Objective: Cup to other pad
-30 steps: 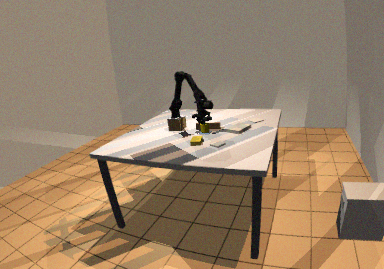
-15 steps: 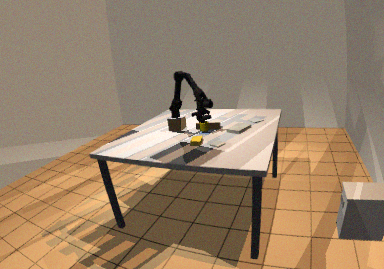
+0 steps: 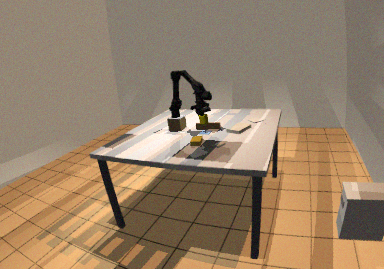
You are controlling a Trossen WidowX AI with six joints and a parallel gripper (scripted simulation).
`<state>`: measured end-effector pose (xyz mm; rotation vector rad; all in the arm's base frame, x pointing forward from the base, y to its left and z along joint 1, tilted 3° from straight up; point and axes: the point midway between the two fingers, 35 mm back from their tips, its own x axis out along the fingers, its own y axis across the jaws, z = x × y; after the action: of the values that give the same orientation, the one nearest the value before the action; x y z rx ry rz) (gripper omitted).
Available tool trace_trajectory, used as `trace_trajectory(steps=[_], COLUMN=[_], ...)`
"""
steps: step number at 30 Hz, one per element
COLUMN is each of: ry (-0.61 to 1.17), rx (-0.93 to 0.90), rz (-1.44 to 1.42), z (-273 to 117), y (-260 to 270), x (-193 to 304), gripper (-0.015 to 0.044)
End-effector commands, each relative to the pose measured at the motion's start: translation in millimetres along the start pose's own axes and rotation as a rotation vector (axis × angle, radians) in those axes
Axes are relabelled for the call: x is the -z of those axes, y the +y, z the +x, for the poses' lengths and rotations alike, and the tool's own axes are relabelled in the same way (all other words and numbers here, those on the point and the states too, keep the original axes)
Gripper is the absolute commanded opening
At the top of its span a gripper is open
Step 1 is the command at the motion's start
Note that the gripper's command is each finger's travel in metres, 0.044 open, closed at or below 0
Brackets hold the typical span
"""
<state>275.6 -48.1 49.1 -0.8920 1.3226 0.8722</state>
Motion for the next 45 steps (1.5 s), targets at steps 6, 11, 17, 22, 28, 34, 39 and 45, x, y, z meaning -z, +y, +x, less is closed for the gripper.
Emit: trace_trajectory(steps=[6, 11, 17, 22, 28, 34, 39, 45], ry=[0.000, 0.000, 0.000, -0.002, -0.005, -0.007, -0.008, -0.010], rx=[0.001, 0.001, 0.001, 0.001, 0.001, 0.000, 0.000, -0.001], rz=[0.000, 0.000, 0.000, -0.001, -0.002, -0.002, -0.003, -0.003], z=[-2, -2, -2, -2, -2, -2, -2, -3], y=[0, 0, 0, 4, 11, 18, 23, 30], x=[0, 0, 0, -5, -16, -26, -34, -44], gripper=[0.0000, 0.0000, 0.0000, 0.0000, 0.0000, 0.0000, 0.0000, 0.0000])
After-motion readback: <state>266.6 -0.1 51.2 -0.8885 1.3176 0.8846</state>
